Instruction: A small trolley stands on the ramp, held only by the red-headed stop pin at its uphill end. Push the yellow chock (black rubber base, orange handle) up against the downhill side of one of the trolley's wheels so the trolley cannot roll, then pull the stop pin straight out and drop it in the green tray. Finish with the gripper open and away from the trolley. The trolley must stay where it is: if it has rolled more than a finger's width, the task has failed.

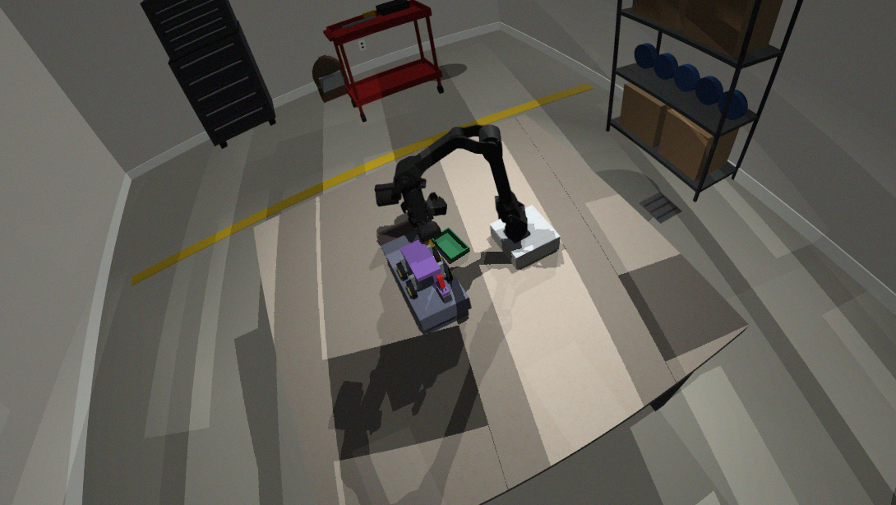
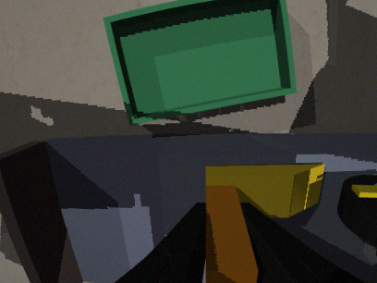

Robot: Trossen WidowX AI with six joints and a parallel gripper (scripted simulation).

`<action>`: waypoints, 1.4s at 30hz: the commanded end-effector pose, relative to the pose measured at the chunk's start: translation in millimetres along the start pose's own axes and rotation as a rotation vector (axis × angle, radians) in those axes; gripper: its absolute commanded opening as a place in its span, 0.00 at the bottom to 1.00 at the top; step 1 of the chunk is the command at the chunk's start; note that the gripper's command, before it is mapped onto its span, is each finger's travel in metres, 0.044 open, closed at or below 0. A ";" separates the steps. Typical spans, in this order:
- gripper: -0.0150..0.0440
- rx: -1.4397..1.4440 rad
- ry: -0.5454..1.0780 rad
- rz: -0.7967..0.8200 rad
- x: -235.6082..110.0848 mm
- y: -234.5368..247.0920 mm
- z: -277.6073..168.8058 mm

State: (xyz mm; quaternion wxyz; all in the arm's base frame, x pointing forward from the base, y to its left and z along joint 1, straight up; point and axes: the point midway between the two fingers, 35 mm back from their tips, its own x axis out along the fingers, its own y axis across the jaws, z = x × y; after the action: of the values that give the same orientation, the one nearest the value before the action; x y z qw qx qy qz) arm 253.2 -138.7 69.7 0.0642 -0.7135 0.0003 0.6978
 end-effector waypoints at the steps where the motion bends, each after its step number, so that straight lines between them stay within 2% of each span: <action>1: 0.25 0.002 0.004 -0.004 -0.3 -5.0 -0.2; 27: 0.25 0.001 0.000 0.001 -0.1 -17.8 0.8; 34: 0.57 0.001 0.000 0.001 -0.1 -17.8 0.8; 42: 0.58 0.002 0.004 -0.004 -20.1 -17.0 1.9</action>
State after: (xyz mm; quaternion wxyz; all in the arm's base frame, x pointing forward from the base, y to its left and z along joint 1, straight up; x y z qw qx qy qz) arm 251.5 -121.8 79.8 0.0670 -0.7095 0.0009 0.7015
